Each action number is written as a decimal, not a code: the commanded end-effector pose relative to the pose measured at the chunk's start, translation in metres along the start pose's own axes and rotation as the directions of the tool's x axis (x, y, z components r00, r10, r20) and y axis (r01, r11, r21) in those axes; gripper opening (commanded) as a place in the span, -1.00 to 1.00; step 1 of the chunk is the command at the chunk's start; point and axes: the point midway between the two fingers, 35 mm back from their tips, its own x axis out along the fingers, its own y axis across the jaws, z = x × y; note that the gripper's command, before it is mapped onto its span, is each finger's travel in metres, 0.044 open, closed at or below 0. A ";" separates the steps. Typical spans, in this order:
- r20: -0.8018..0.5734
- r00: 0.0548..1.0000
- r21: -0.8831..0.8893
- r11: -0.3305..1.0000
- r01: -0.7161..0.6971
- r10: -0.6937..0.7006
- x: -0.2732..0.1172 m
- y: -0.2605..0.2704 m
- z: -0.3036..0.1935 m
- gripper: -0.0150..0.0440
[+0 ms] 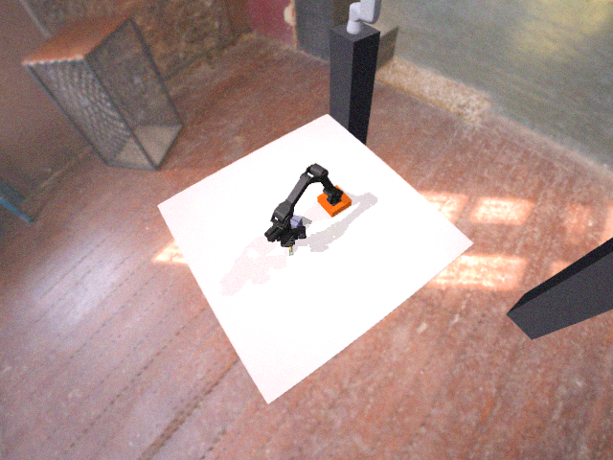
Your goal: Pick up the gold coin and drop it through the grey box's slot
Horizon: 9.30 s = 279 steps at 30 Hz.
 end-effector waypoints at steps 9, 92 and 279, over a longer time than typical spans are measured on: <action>0.000 1.000 -0.006 1.000 -0.006 0.006 0.023 0.003 0.000 0.05; 0.000 1.000 -0.006 1.000 -0.006 0.006 0.009 0.001 0.002 -0.49; -0.016 1.000 -0.821 0.571 -0.019 0.010 -0.004 0.027 -0.144 -0.49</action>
